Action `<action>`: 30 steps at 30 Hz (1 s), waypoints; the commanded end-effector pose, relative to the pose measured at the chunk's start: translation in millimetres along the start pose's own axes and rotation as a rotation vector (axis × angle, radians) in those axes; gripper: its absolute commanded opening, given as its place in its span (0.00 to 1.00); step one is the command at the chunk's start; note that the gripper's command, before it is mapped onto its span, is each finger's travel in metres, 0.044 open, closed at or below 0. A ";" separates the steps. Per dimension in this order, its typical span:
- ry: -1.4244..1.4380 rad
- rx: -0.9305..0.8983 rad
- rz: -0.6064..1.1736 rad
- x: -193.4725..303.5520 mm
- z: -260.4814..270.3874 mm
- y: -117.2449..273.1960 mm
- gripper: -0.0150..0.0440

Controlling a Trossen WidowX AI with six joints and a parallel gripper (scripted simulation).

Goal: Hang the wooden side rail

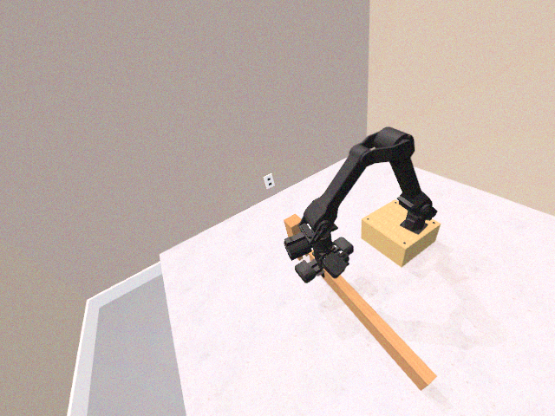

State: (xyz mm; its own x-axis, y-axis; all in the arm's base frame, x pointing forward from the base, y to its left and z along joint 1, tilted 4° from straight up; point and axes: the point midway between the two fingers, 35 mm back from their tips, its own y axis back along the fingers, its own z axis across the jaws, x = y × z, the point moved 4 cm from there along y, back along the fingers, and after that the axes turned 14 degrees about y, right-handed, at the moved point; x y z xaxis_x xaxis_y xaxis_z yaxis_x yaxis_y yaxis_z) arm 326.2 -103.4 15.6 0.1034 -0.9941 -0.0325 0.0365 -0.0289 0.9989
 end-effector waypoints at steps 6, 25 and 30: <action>0.006 0.017 0.006 1.6 -2.7 5.9 0.25; 0.006 0.017 0.007 4.2 -4.3 3.8 0.25; 0.006 0.017 0.007 4.9 -4.7 3.3 0.25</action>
State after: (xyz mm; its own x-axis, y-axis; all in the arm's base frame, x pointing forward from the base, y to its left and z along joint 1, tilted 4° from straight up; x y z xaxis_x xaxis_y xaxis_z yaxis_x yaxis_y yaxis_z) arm 328.7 -106.3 17.0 0.1094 -0.9935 -0.0298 0.0295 -0.0267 0.9992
